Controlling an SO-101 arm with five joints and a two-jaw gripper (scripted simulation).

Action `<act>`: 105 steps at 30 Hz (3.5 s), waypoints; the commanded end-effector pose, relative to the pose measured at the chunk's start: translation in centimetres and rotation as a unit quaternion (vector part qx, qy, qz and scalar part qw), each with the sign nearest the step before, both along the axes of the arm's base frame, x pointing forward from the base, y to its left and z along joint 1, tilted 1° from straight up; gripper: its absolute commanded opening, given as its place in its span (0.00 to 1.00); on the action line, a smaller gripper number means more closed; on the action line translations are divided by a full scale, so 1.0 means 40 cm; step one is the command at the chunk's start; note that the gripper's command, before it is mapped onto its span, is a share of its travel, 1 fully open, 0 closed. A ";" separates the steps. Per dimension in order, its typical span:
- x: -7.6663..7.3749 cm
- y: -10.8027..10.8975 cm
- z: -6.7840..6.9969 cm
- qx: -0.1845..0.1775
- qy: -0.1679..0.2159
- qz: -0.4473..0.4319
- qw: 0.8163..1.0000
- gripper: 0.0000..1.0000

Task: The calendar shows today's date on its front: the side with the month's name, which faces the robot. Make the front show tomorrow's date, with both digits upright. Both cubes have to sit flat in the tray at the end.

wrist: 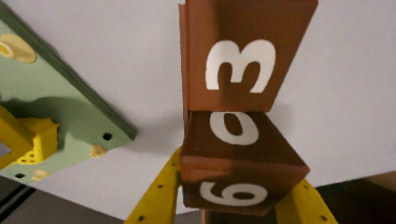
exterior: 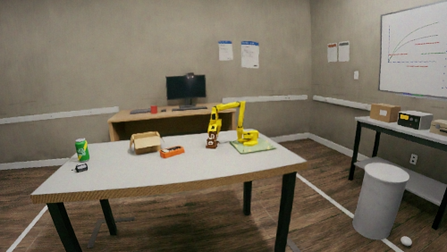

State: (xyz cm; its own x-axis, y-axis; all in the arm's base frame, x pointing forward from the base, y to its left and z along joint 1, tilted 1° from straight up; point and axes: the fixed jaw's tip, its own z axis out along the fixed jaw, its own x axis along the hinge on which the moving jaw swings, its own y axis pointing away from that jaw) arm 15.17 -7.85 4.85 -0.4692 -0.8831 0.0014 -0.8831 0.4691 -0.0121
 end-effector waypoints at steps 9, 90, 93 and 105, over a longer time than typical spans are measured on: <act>-0.006 0.003 -0.021 0.004 0.007 -0.005 1.000 0.00; -0.007 0.003 -0.067 0.004 0.007 -0.006 1.000 0.27; -0.007 0.003 -0.067 0.004 0.007 -0.006 1.000 0.28; -0.007 0.003 -0.067 0.004 0.007 -0.006 1.000 0.33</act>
State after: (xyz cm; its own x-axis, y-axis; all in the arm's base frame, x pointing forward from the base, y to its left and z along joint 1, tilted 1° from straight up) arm 15.13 -7.83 2.51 -0.4707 -0.8823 0.0013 -0.8822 0.4707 -0.0106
